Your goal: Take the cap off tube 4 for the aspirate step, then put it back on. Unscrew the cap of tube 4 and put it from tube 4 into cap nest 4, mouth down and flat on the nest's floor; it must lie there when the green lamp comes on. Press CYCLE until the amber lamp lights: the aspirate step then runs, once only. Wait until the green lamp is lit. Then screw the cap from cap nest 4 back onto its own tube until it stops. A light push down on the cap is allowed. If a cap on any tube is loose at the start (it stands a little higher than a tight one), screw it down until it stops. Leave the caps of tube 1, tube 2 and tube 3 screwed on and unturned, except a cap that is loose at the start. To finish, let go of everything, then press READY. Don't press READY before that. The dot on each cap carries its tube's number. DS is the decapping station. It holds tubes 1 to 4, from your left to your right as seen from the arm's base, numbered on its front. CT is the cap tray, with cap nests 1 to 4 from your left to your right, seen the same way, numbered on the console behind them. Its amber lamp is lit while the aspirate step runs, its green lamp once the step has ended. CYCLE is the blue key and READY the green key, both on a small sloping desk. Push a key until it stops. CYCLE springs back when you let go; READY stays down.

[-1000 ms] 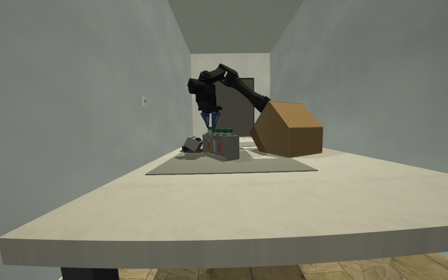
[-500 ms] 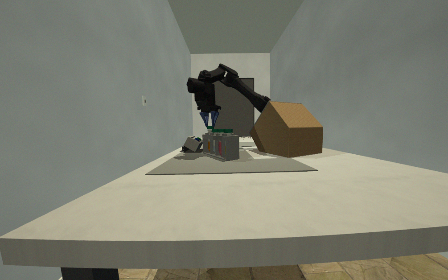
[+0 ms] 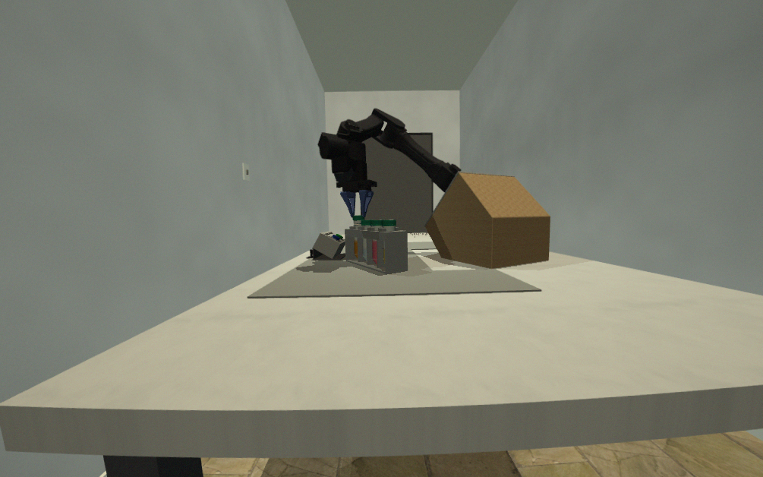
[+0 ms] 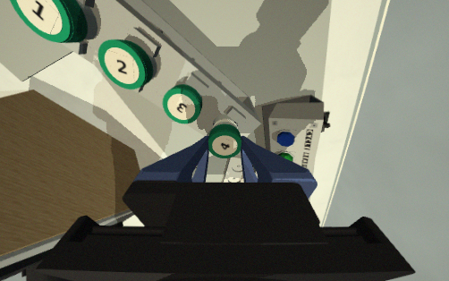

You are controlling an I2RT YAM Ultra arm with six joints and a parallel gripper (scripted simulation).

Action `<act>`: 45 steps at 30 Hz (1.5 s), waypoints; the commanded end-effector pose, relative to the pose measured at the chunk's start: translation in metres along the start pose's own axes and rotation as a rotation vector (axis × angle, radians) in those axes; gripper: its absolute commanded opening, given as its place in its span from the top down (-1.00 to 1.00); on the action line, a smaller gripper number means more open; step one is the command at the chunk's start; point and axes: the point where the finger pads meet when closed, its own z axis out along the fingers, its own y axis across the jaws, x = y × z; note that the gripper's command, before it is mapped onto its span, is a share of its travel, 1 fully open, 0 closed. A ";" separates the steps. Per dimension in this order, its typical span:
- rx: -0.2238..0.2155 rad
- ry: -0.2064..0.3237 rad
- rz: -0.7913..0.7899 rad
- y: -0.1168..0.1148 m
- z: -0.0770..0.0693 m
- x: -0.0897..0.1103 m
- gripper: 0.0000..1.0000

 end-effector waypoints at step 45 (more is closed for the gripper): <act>0.028 -0.040 0.001 -0.003 -0.011 -0.007 1.00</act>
